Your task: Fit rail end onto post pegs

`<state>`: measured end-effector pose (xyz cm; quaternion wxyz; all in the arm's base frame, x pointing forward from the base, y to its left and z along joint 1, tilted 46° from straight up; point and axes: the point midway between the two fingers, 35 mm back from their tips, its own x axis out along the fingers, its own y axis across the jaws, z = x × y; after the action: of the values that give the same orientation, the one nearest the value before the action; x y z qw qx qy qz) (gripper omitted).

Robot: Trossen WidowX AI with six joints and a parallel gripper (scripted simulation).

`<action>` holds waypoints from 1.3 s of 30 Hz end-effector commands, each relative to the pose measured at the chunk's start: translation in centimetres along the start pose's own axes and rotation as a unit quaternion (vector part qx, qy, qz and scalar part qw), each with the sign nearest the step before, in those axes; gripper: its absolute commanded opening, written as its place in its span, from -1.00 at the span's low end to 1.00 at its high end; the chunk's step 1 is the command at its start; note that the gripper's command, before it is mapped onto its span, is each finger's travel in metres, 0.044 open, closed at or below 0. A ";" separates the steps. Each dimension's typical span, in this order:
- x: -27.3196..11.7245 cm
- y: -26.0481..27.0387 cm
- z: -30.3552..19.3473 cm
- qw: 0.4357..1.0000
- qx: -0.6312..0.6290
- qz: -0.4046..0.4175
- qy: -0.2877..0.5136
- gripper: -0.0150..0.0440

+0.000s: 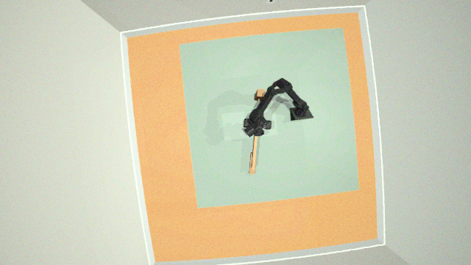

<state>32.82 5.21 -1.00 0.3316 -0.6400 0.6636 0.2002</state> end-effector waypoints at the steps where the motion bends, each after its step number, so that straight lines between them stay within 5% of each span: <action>1: -0.3 0.0 -0.1 1.000 -0.001 -0.002 -0.003 -0.49; 39: -0.3 0.0 -1.3 1.000 -0.001 -0.002 -0.003 -0.49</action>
<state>32.57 4.44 -0.29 0.3312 -0.6399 0.6636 0.2012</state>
